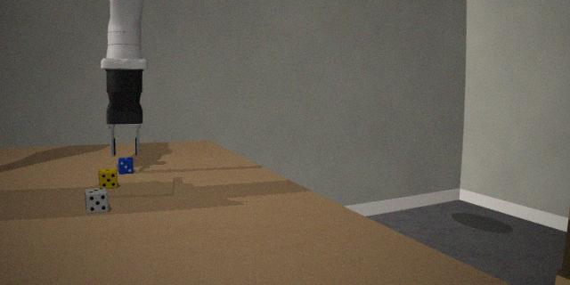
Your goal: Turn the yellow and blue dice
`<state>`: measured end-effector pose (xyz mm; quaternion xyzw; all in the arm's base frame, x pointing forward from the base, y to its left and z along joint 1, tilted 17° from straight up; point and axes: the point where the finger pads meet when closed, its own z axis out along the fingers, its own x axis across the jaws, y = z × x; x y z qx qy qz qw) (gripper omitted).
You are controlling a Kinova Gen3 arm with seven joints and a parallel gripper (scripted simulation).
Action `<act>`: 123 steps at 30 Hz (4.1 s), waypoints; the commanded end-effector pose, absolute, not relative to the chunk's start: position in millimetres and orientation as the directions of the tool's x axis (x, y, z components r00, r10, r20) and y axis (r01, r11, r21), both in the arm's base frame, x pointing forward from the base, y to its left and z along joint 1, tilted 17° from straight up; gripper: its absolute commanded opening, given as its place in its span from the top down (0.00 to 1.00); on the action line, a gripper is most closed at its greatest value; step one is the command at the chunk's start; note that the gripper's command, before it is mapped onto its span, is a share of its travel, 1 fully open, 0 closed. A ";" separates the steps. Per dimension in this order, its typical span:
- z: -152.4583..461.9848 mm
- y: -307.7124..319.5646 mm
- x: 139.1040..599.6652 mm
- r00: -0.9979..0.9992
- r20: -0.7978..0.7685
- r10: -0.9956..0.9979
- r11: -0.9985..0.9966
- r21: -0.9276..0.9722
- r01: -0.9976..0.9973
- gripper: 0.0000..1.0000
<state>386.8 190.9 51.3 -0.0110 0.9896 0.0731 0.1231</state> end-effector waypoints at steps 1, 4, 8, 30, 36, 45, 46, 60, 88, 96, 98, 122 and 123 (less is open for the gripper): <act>51.9 191.1 387.1 -0.969 -0.246 -0.004 0.989 0.143 -0.040 0.13; 51.9 191.1 387.1 -0.969 -0.246 -0.004 0.989 0.143 -0.040 0.13; 51.9 191.1 387.1 -0.969 -0.246 -0.004 0.989 0.143 -0.040 0.13; 41.3 192.8 389.8 -0.969 -0.246 -0.004 0.989 0.143 -0.040 0.13; 28.8 194.7 393.0 -0.969 -0.246 -0.004 0.989 0.143 -0.040 0.13; 18.7 196.3 395.6 -0.969 -0.246 -0.004 0.989 0.143 -0.040 0.13; 18.1 196.4 395.7 -0.969 -0.246 -0.004 0.989 0.143 -0.040 0.13; 17.4 196.5 395.9 -0.969 -0.246 -0.004 0.989 0.143 -0.040 0.13; 17.4 196.5 395.9 -0.969 -0.246 -0.004 0.989 0.143 -0.040 0.43; 17.4 196.5 395.9 -0.969 -0.246 -0.004 0.989 0.143 -0.040 0.43; 17.4 196.5 395.9 -0.969 -0.246 -0.004 0.989 0.143 -0.040 0.43; 19.7 196.1 395.3 -0.969 -0.246 -0.004 0.989 0.143 -0.040 0.43; 21.6 195.8 394.8 -0.969 -0.246 -0.004 0.989 0.143 -0.040 0.43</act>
